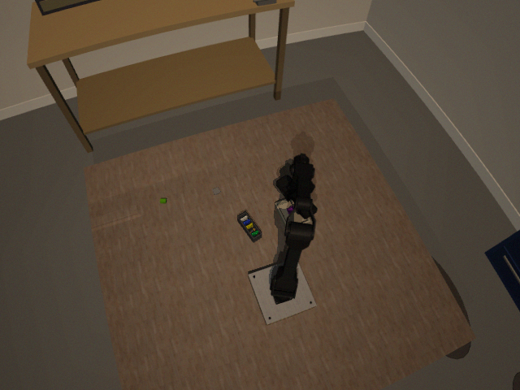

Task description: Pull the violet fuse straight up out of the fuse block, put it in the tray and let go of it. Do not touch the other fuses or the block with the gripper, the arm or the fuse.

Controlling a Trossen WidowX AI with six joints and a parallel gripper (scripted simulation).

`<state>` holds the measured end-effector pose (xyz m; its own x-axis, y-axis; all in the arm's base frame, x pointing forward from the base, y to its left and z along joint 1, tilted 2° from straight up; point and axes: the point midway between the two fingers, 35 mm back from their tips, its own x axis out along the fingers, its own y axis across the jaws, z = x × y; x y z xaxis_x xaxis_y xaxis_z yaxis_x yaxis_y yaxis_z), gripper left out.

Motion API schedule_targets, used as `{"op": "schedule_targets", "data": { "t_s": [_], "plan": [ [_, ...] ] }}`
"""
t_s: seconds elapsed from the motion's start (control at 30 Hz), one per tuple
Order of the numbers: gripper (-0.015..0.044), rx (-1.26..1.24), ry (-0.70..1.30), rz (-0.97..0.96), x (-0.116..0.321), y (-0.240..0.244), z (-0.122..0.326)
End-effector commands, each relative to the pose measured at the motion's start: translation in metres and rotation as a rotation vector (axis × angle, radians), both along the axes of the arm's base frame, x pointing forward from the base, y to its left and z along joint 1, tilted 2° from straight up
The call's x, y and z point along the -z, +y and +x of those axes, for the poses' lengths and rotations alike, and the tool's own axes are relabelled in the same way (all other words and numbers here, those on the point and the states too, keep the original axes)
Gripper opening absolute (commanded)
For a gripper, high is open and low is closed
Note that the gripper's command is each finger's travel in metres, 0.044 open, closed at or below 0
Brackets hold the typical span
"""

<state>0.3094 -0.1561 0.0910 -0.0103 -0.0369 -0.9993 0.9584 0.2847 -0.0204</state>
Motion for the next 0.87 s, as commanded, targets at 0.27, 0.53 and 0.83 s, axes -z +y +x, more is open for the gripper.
{"op": "schedule_targets", "data": {
  "t_s": [0.27, 0.53, 0.83],
  "plan": [
    [0.0330, -0.001, -0.011, -0.005, -0.0139, 0.0001, 0.0006],
    [0.0330, -0.001, -0.011, -0.005, -0.0139, 0.0001, 0.0006],
    [0.0330, -0.001, -0.011, -0.005, -0.0139, 0.0001, 0.0006]
  ]
}}
